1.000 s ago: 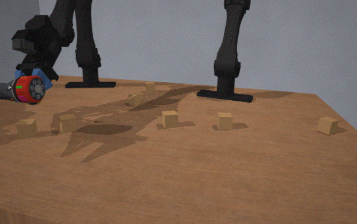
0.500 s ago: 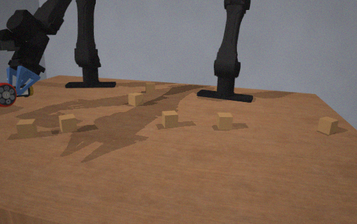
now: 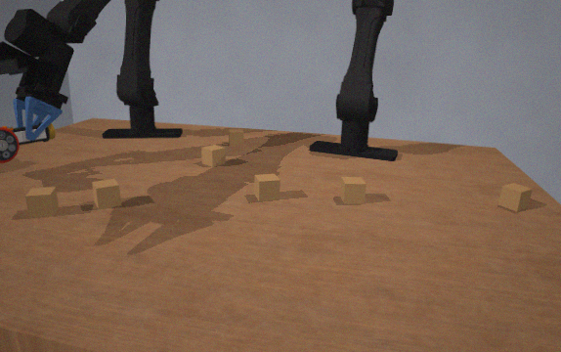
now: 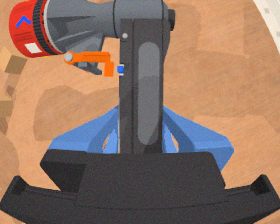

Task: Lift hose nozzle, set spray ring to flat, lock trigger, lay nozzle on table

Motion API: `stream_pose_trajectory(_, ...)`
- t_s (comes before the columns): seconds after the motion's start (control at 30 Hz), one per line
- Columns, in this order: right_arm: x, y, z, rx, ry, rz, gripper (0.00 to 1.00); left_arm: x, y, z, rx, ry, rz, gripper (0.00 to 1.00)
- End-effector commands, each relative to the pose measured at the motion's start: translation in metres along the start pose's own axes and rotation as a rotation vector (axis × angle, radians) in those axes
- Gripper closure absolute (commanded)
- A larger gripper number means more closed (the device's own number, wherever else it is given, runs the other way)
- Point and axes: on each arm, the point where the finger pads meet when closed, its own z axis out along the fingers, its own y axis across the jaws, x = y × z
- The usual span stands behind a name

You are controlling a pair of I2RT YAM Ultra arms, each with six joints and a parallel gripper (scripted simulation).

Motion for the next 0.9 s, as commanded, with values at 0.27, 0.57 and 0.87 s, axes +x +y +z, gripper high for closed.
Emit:
stream_pose_trajectory(0.27, -0.017, 0.002, 0.005, -0.032, -0.115, 0.007, 0.64, -0.011, -0.005, -0.008, 0.016, -0.027, -0.004, 0.63)
stream_pose_trajectory(0.57, -0.012, 0.004, 0.014, -0.035, -0.106, 0.003, 0.64, -0.011, -0.005, -0.008, 0.016, -0.027, -0.004, 0.63)
stream_pose_trajectory(0.87, -0.004, 0.001, 0.027, -0.031, -0.096, 0.003, 0.64, -0.011, -0.005, -0.008, 0.016, -0.027, -0.004, 0.63)
